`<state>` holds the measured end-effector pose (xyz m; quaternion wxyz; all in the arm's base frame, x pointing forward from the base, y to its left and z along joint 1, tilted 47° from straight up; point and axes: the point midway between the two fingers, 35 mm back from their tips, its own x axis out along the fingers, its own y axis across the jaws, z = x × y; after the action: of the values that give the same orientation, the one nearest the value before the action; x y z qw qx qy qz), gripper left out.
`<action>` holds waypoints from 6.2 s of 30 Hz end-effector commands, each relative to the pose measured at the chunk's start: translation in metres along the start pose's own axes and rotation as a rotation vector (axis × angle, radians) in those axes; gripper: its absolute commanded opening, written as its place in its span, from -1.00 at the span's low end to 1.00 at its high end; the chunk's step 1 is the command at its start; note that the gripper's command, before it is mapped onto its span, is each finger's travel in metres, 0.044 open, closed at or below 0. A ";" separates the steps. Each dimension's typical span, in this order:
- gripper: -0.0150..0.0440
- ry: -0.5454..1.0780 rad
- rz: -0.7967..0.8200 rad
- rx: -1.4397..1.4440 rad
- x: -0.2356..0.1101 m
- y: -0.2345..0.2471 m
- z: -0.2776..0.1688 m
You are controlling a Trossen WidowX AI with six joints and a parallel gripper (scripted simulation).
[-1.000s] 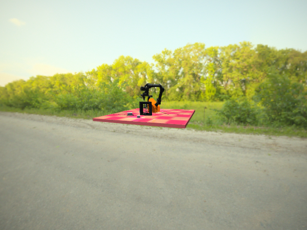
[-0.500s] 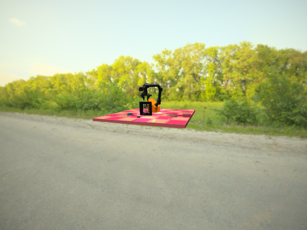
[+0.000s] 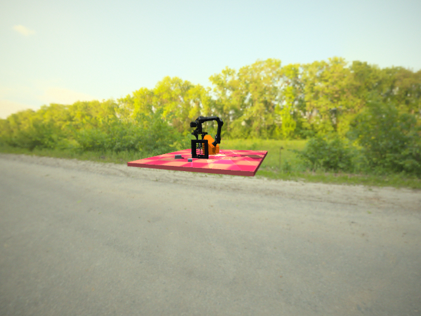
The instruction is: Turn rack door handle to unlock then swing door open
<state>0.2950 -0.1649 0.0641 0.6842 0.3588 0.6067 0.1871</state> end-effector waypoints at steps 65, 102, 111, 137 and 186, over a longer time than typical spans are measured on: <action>-0.40 0.002 0.005 0.813 0.042 0.002 -0.002; -0.22 0.005 0.004 1.921 0.042 0.002 -0.002; 0.52 0.005 0.004 1.921 0.042 0.002 -0.002; 0.52 0.002 0.005 0.707 0.042 0.002 -0.002; 0.52 -0.005 0.004 -1.712 0.042 0.002 -0.002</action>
<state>0.3006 -0.1346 0.0364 0.7381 -0.2288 0.2954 0.5617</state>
